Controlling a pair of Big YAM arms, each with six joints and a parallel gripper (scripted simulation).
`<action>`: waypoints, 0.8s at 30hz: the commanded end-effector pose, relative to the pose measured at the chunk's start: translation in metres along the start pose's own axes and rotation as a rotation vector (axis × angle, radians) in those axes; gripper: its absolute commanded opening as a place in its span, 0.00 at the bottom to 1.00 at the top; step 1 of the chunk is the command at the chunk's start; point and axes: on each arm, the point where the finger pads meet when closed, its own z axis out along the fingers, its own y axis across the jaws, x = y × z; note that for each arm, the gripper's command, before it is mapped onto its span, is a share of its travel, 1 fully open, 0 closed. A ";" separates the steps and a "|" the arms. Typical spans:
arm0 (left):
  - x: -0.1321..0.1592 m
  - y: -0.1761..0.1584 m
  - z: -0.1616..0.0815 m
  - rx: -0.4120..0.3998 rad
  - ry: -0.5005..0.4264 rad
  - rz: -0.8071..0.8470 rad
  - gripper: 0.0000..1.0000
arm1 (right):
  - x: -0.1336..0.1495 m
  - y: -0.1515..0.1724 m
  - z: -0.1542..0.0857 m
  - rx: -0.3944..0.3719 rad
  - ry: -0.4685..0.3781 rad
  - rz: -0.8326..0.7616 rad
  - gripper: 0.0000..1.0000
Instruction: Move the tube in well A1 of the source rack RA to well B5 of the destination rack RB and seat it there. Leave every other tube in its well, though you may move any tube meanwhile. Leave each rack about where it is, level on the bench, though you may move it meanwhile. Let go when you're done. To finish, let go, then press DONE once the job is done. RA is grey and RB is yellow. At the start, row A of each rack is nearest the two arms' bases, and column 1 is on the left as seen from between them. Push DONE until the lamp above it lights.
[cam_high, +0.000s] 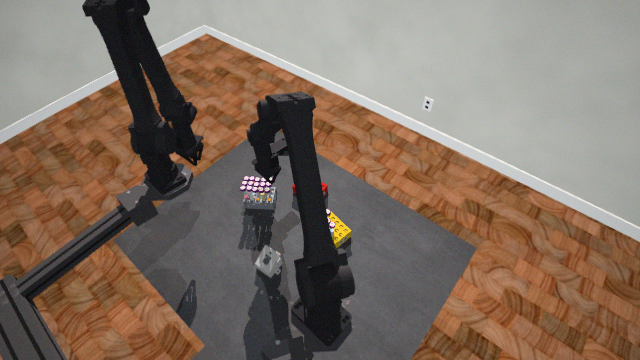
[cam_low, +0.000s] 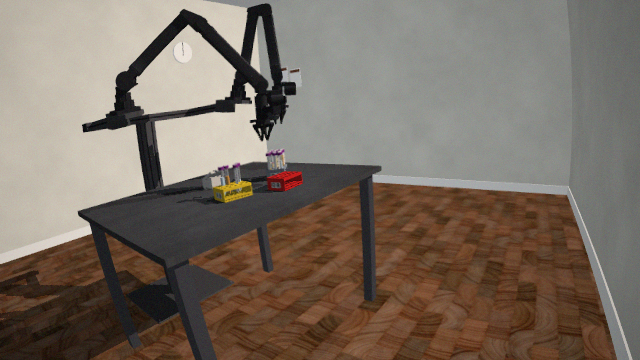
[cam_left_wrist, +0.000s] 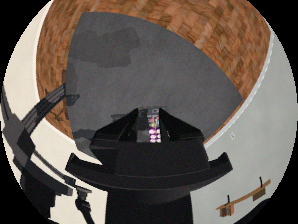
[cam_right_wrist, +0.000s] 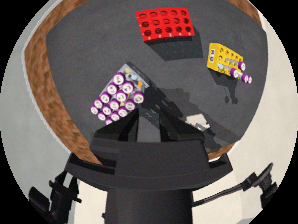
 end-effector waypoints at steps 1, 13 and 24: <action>-0.001 -0.003 -0.001 0.006 -0.002 0.000 0.30 | 0.003 0.027 -0.005 -0.018 -0.008 0.030 0.30; -0.001 -0.003 -0.001 0.006 -0.002 0.000 0.30 | 0.045 0.066 -0.008 -0.021 -0.006 0.030 0.30; -0.001 -0.003 -0.001 0.006 -0.002 0.000 0.30 | 0.083 0.106 -0.008 -0.024 -0.004 0.030 0.30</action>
